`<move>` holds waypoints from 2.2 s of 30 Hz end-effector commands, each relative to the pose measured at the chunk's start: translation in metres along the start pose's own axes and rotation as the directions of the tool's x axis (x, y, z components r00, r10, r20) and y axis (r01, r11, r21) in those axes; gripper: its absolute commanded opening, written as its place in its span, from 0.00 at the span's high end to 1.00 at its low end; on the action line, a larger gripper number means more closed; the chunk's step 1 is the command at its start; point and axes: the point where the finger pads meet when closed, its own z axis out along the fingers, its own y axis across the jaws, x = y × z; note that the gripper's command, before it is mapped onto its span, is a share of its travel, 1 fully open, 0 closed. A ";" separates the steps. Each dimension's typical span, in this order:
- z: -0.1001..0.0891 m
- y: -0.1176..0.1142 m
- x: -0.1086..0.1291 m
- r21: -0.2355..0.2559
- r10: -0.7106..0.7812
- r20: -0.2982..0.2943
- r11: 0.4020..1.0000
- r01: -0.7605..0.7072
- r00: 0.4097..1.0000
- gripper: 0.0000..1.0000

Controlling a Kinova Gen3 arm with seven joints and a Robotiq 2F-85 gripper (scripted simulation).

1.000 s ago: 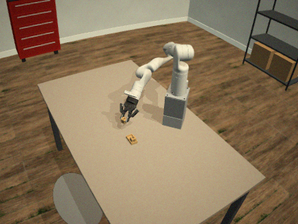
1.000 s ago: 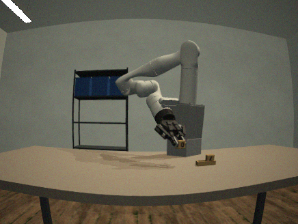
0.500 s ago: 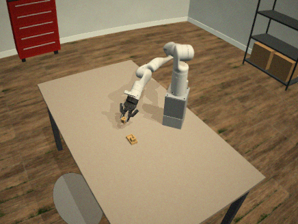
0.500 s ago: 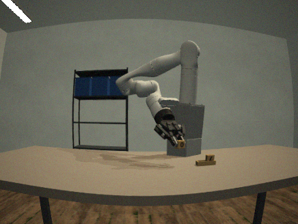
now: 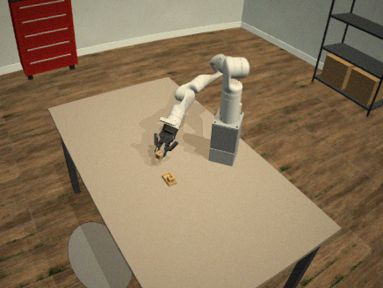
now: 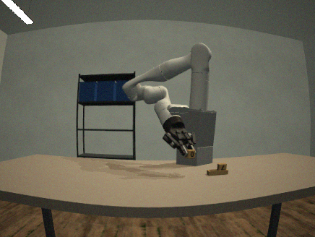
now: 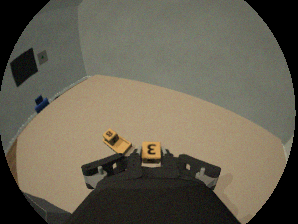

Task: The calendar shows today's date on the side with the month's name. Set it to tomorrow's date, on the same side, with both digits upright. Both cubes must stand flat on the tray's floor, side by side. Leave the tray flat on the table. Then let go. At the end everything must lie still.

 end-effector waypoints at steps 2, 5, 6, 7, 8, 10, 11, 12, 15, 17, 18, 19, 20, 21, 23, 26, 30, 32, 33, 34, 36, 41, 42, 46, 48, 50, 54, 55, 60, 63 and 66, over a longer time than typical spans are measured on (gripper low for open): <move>0.002 0.000 -0.002 0.000 0.001 -0.001 1.000 -0.001 1.000 0.74; 0.005 0.000 -0.005 0.000 0.001 -0.001 1.000 -0.001 1.000 0.74; 0.006 0.000 -0.006 0.000 0.001 -0.001 1.000 -0.001 1.000 0.74; 0.007 0.000 -0.007 0.000 0.001 0.000 1.000 -0.001 1.000 0.74; 0.008 0.000 -0.008 0.000 0.001 0.000 1.000 -0.001 1.000 0.74; 0.010 0.000 -0.010 0.000 0.001 0.000 1.000 -0.001 1.000 0.74; 0.011 0.000 -0.011 0.000 0.001 0.000 1.000 -0.001 1.000 0.74; 0.013 0.000 -0.012 0.000 0.001 -0.001 1.000 -0.001 1.000 0.74; 0.014 0.000 -0.014 0.000 0.001 0.000 1.000 -0.001 1.000 0.74; 0.016 0.000 -0.016 0.000 0.001 -0.001 1.000 -0.001 1.000 0.74; 0.018 0.000 -0.018 0.000 0.001 0.000 1.000 -0.001 1.000 0.74; 0.019 0.000 -0.019 0.000 0.001 -0.001 1.000 -0.001 1.000 0.74; 0.020 0.000 -0.020 0.000 0.001 0.000 1.000 -0.001 1.000 0.74; 0.022 0.000 -0.021 0.000 0.001 0.000 1.000 -0.001 1.000 0.74; 0.024 0.000 -0.024 0.000 0.001 0.000 1.000 -0.001 1.000 0.74; 0.028 0.000 -0.028 0.000 0.001 0.000 1.000 -0.001 1.000 0.74; 0.031 0.000 -0.031 0.000 0.001 0.000 1.000 -0.001 1.000 0.74; 0.032 0.000 -0.032 0.000 0.001 0.000 1.000 -0.001 1.000 0.74; 0.033 0.000 -0.033 0.000 0.001 -0.001 1.000 -0.001 1.000 0.74; 0.034 0.000 -0.034 0.000 0.001 -0.001 1.000 -0.001 1.000 0.74; 0.036 0.000 -0.036 0.000 0.001 0.000 1.000 -0.001 1.000 0.74; 0.039 0.000 -0.039 0.000 0.001 0.000 1.000 -0.001 1.000 0.74; 0.040 0.000 -0.040 0.000 0.001 -0.001 1.000 -0.001 1.000 0.74; 0.041 0.000 -0.041 0.000 0.001 0.000 1.000 -0.001 1.000 0.74; 0.041 0.000 -0.041 0.000 0.001 0.000 1.000 -0.001 1.000 0.74; 0.042 0.000 -0.041 0.000 0.001 0.000 1.000 -0.001 1.000 0.74; 0.042 0.000 -0.042 0.000 0.001 0.000 1.000 -0.001 1.000 0.74; 0.042 0.000 -0.042 0.000 0.001 0.000 1.000 -0.001 1.000 0.74; 0.042 0.000 -0.042 0.000 0.001 0.000 1.000 -0.001 1.000 0.74; 0.042 0.000 -0.042 0.000 0.001 0.000 1.000 -0.001 1.000 0.74; 0.042 0.000 -0.042 0.000 0.001 0.000 1.000 -0.001 1.000 0.74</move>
